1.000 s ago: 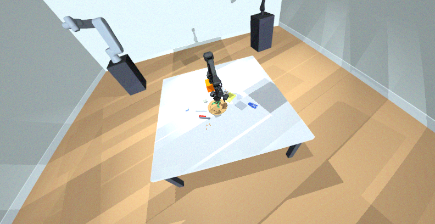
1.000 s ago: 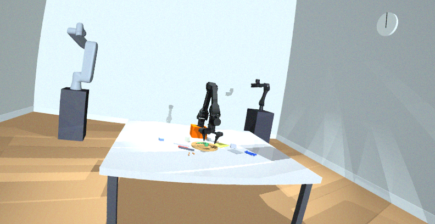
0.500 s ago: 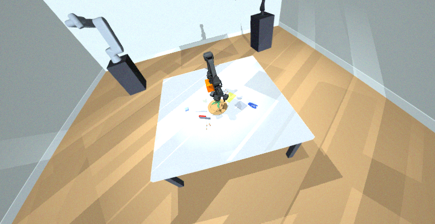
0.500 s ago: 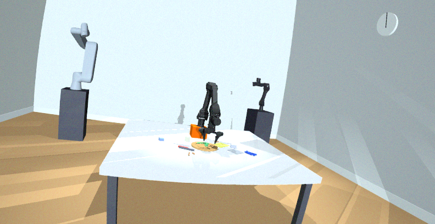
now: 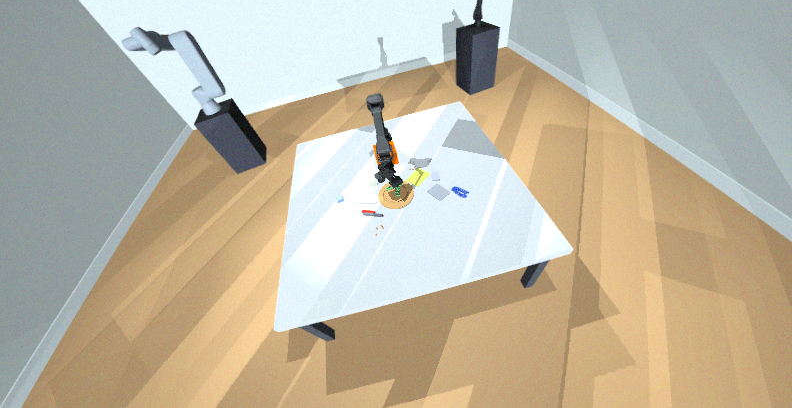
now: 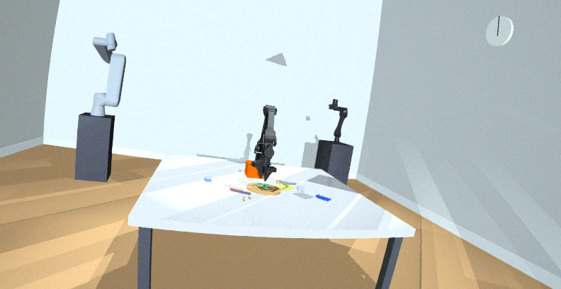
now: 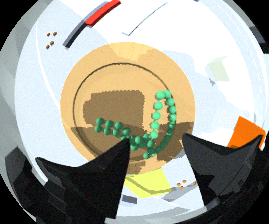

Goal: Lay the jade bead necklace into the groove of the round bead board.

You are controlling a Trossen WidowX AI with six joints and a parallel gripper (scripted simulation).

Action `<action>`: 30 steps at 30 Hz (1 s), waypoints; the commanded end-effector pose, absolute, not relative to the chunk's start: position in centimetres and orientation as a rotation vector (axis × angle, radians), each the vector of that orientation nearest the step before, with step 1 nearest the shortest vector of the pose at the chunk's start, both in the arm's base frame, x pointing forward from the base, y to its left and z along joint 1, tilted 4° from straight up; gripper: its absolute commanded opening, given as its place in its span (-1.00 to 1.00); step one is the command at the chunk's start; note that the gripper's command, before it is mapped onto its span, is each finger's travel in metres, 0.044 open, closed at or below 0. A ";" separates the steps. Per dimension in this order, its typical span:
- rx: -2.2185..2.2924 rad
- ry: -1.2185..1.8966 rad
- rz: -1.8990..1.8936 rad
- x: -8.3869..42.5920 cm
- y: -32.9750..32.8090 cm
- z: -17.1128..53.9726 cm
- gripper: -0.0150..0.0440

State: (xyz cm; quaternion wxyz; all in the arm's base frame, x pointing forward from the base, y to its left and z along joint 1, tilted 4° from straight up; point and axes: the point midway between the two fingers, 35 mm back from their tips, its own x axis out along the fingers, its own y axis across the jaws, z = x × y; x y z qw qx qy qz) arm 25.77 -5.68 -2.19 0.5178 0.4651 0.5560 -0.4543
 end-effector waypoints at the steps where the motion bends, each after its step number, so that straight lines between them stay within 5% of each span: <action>1: 1.253 1.242 -1.235 25.7 -7.3 -1.3 -0.07; 30: 1.253 1.237 -1.228 25.8 -7.2 -4.2 -0.08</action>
